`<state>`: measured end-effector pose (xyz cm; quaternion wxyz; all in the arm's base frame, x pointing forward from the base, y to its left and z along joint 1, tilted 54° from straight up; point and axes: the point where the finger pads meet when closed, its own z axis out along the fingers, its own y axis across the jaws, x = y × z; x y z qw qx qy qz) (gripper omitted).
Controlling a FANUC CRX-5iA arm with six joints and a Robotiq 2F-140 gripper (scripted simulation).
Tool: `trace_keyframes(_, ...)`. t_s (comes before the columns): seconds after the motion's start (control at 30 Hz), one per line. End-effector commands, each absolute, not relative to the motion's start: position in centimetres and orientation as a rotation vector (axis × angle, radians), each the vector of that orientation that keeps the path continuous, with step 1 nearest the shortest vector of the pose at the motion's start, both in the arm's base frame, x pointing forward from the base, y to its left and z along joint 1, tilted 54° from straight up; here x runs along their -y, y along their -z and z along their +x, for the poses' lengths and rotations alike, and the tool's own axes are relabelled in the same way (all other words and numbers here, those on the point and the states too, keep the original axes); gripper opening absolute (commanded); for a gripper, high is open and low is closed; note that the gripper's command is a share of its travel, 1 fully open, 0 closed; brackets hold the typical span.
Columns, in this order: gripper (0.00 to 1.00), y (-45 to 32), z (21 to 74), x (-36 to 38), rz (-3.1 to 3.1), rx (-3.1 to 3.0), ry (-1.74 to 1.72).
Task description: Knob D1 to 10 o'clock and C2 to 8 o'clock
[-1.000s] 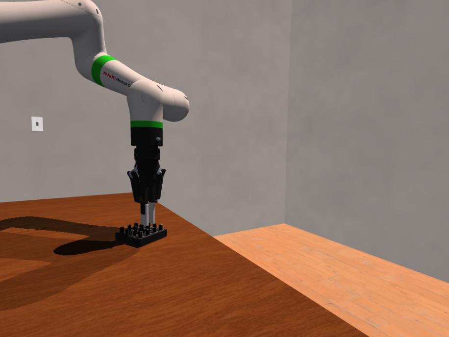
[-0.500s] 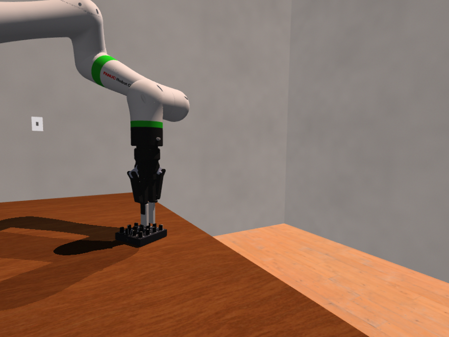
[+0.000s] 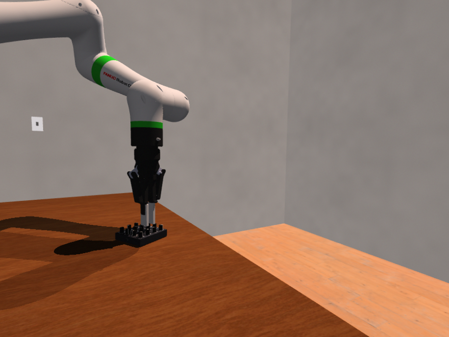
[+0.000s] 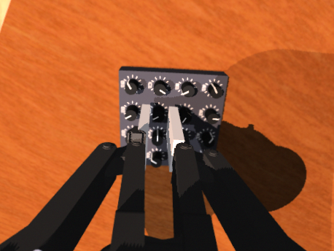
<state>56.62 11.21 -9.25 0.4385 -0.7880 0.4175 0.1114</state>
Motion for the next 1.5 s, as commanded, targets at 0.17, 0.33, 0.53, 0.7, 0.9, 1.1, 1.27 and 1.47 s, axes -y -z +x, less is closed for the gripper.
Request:
trace_keyframes(0.17, 0.12, 9.54, 56.73, -11.58, -1.959, -1.038, -0.276)
trace_keyframes(0.33, 0.12, 9.70, 56.77, -11.78, -1.959, -1.038, -0.276)
trace_keyframes(0.53, 0.12, 9.94, 56.85, -12.10, -1.959, -1.038, -0.276)
trace_keyframes(0.7, 0.12, 10.01, 56.87, -12.19, -1.959, -1.038, -0.276)
trace_keyframes(0.9, 0.12, 10.01, 56.88, -12.20, -1.959, -1.038, -0.276)
trace_keyframes(1.1, 0.12, 10.01, 56.88, -12.20, -1.959, -1.038, -0.276)
trace_keyframes(1.27, 0.12, 10.01, 56.88, -12.20, -1.959, -1.038, -0.276)
trace_keyframes(1.47, 0.12, 10.01, 56.88, -12.20, -1.959, -1.038, -0.276)
